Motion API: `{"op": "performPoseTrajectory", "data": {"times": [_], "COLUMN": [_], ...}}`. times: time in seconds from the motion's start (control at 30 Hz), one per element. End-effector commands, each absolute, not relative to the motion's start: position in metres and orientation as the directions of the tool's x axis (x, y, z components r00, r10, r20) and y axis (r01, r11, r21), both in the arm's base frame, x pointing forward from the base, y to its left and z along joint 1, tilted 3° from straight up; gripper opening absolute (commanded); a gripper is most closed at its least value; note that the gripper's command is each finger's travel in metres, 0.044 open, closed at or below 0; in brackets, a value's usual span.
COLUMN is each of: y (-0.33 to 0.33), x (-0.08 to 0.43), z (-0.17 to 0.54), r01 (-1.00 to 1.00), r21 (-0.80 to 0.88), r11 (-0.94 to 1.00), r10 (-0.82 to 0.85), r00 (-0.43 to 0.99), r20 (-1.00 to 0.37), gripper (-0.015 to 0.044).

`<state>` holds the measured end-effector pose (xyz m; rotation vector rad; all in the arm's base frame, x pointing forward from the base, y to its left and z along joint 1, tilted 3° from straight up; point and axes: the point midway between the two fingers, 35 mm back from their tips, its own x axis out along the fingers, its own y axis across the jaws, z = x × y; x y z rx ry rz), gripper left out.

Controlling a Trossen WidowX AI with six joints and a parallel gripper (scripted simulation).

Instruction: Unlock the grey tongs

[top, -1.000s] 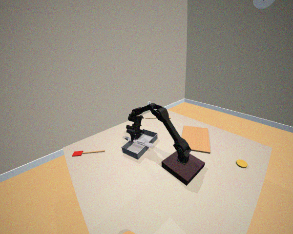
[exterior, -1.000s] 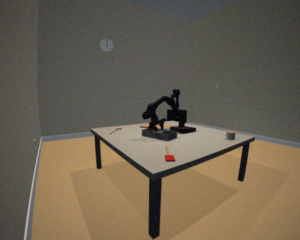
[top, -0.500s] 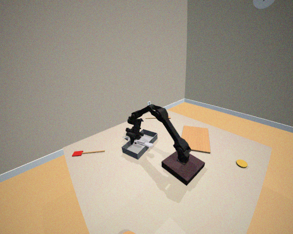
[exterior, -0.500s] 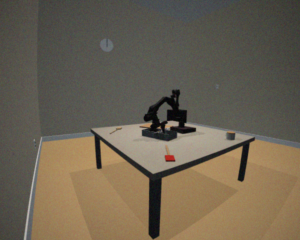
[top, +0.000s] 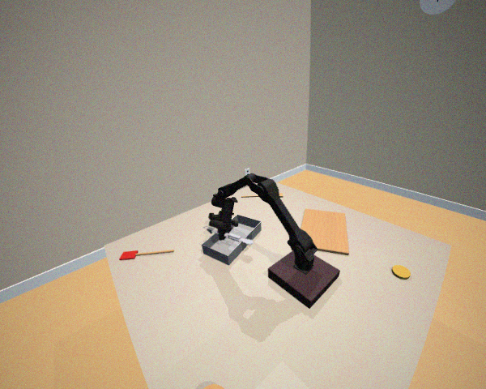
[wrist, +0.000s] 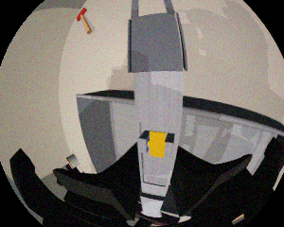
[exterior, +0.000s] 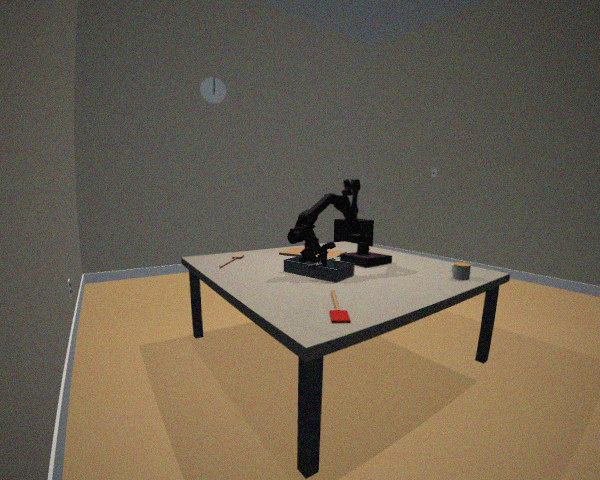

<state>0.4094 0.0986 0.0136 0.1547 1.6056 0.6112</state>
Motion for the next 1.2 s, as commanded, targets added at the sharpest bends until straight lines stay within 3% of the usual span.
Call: {"op": "performPoseTrajectory", "data": {"times": [0.0, 0.2, 0.43, 0.83, 1.17], "y": [0.099, 0.099, 0.101, 0.101, 0.105], "x": [0.409, 0.410, 0.410, 0.410, 0.407], "z": [0.014, 0.021, 0.088, 0.090, 0.083], "r01": [-0.254, -0.254, -0.249, -0.251, -0.284], "r21": [0.469, 0.470, 0.475, 0.462, 0.219], "r11": [0.846, 0.846, 0.844, 0.851, 0.933], "r10": [0.446, 0.447, 0.451, 0.438, 0.198], "r00": [-0.145, -0.145, -0.149, -0.149, -0.103], "r20": [-0.883, -0.883, -0.880, -0.887, -0.975], "gripper": [0.0003, -0.0150, -0.0150, -0.0150, -0.0150]}}
